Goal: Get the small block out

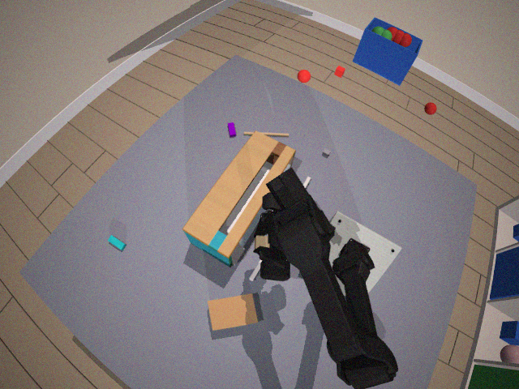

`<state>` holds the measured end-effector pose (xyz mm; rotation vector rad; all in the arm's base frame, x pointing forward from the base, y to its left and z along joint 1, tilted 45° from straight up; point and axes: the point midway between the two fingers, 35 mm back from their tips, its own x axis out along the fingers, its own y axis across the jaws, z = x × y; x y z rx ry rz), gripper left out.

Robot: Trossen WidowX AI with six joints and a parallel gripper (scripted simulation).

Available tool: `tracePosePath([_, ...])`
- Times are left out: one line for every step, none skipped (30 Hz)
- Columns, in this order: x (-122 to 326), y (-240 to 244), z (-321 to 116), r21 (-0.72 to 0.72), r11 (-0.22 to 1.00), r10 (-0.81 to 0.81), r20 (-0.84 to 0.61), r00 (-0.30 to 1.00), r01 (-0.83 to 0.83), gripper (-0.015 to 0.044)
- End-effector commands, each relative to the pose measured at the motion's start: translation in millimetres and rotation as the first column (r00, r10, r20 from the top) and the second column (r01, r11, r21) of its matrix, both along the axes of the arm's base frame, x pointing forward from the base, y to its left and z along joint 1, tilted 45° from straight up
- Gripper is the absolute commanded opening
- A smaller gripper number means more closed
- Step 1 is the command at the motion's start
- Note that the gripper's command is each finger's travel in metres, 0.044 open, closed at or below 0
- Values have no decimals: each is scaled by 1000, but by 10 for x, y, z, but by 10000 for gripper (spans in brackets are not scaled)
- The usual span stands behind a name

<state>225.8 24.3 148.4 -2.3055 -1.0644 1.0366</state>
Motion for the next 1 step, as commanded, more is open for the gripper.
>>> tracePosePath([9, -3, 12, 5, 1000, -2, -1, 1000, 2, 0])
